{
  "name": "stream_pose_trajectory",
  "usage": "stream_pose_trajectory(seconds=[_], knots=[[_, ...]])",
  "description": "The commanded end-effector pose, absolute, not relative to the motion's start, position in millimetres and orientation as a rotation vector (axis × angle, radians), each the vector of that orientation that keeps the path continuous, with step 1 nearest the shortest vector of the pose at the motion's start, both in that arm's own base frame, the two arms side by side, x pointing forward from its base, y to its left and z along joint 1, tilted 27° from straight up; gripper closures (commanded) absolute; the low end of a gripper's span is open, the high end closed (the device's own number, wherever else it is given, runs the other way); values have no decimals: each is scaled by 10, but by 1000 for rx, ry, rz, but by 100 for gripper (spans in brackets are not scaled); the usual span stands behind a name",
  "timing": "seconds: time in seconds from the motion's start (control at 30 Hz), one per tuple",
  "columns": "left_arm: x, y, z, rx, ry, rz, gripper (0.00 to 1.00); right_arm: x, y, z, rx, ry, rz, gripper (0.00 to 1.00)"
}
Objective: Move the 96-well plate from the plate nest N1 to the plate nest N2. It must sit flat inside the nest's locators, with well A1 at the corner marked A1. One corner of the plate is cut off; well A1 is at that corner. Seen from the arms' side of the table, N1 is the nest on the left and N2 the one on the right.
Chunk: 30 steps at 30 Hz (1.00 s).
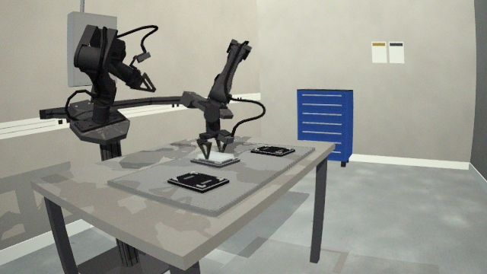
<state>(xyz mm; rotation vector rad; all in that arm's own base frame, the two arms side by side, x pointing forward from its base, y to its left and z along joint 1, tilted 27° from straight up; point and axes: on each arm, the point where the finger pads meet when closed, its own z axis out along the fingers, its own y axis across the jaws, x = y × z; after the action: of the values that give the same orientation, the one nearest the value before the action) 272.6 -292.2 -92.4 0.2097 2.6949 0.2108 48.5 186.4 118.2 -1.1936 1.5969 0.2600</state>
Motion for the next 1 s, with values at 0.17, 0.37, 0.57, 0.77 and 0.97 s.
stream_pose_trajectory(seconds=[0.17,0.37,0.57,0.77,0.97], knots=[[2793,-2953,-1130,232,2702,172,20,452,1908,1307,-1171,1581,280,0],[2764,-2918,-1155,239,2708,180,20,452,1908,1307,-1171,1581,280,0],[2739,-2944,-1061,258,2702,165,20,452,1908,1307,-1171,1581,280,0],[2712,-2966,-1036,266,2704,151,20,452,1908,1307,-1171,1581,280,0],[2722,-2997,-994,265,2688,136,20,452,1908,1307,-1171,1581,280,0]])
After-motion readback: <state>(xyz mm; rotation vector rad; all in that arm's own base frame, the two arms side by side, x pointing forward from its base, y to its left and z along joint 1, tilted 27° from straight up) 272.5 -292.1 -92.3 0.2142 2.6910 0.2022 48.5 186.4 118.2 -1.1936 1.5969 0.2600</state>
